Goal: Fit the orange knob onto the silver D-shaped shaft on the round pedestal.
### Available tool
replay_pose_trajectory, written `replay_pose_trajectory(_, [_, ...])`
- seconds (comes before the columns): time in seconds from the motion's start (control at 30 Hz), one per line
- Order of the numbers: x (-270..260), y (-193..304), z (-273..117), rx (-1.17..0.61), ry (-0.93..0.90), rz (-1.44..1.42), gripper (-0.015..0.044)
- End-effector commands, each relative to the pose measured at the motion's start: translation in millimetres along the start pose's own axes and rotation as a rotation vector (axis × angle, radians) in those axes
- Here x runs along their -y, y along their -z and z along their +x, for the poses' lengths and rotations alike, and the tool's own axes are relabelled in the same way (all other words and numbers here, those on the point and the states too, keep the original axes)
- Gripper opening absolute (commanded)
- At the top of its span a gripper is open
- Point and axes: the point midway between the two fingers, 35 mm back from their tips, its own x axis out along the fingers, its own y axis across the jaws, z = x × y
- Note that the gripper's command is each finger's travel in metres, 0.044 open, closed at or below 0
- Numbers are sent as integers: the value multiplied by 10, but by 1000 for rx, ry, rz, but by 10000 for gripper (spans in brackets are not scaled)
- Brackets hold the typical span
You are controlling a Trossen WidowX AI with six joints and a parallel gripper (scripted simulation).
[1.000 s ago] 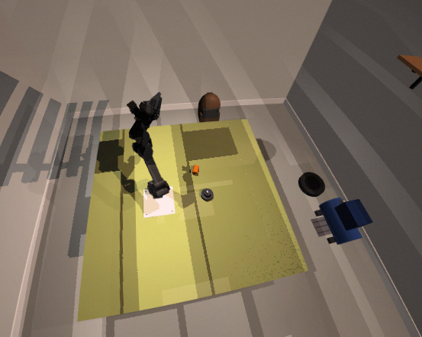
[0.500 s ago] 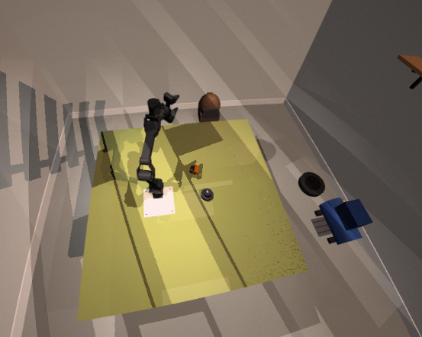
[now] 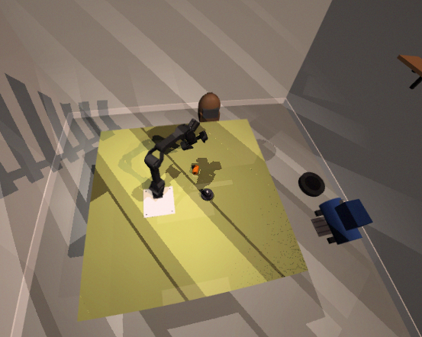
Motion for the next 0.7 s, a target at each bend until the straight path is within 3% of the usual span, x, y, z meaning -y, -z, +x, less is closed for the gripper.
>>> replay_pose_trajectory(0.0, [-322, 583, 369, -160, -250, 221, 440])
replay_pose_trajectory(0.13, [-610, 1001, 509, -289, -442, 420, 440])
replay_pose_trajectory(0.67, [-723, 1008, 761, -289, -444, 421, 440])
